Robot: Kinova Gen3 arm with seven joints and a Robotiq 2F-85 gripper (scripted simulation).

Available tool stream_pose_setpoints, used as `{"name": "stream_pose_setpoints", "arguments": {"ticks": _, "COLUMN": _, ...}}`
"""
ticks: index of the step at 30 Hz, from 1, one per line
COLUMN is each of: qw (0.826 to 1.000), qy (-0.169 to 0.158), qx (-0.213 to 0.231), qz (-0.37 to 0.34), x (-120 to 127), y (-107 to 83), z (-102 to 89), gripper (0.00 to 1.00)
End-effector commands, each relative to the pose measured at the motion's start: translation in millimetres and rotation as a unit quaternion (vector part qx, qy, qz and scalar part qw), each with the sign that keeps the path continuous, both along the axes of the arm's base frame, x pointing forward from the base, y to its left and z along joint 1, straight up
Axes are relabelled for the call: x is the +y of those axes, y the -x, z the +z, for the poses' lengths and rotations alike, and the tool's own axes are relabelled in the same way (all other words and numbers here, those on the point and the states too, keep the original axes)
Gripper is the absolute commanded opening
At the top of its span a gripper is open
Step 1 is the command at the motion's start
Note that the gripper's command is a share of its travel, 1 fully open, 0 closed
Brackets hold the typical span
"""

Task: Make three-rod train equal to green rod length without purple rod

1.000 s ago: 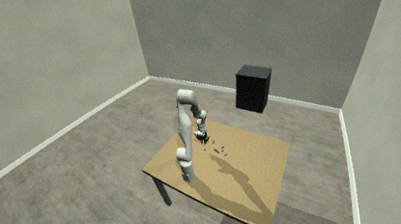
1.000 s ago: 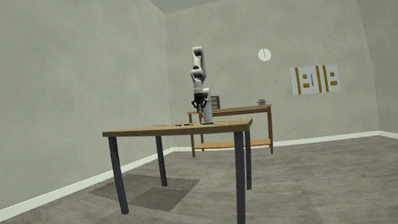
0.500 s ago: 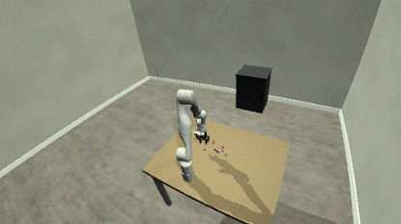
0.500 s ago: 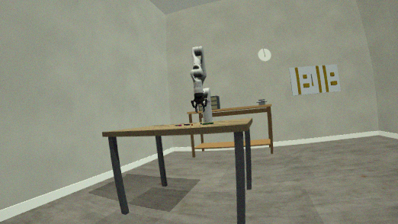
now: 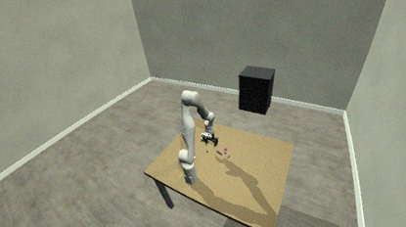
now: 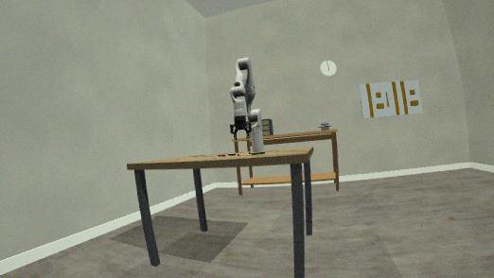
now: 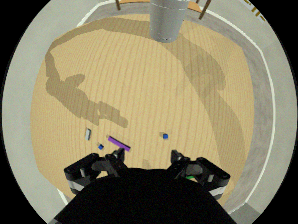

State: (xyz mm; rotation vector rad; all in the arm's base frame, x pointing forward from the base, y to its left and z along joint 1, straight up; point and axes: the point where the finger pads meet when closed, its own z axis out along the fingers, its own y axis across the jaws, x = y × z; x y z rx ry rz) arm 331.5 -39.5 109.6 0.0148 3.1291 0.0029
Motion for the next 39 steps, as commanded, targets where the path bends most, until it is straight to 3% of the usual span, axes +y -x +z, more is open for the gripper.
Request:
{"name": "stream_pose_setpoints", "arguments": {"ticks": 1, "qw": 0.999, "qy": -0.001, "qx": 0.003, "qz": -0.045, "x": -41, "y": -5.6, "z": -6.3, "gripper": 1.0}}
{"name": "stream_pose_setpoints", "arguments": {"ticks": 3, "qw": 0.999, "qy": -0.001, "qx": 0.003, "qz": -0.045, "x": -41, "y": -5.6, "z": -6.3, "gripper": 1.0}}
{"name": "stream_pose_setpoints", "arguments": {"ticks": 5, "qw": 0.997, "qy": -0.001, "qx": 0.003, "qz": -0.071, "x": -74, "y": -7.2, "z": -9.7, "gripper": 1.0}}
{"name": "stream_pose_setpoints", "arguments": {"ticks": 13, "qw": 0.991, "qy": 0.0, "qx": 0.003, "qz": -0.131, "x": -153, "y": 2.0, "z": -18.2, "gripper": 1.0}}
{"name": "stream_pose_setpoints", "arguments": {"ticks": 20, "qw": 0.99, "qy": 0.0, "qx": 0.003, "qz": -0.14, "x": -165, "y": 5.1, "z": -19.5, "gripper": 1.0}}
{"name": "stream_pose_setpoints", "arguments": {"ticks": 21, "qw": 0.99, "qy": 0.0, "qx": 0.003, "qz": -0.14, "x": -165, "y": 5.1, "z": -19.5, "gripper": 0.24}}
{"name": "stream_pose_setpoints", "arguments": {"ticks": 39, "qw": 0.99, "qy": 0.0, "qx": 0.003, "qz": -0.14, "x": -165, "y": 5.1, "z": -19.5, "gripper": 0.24}}
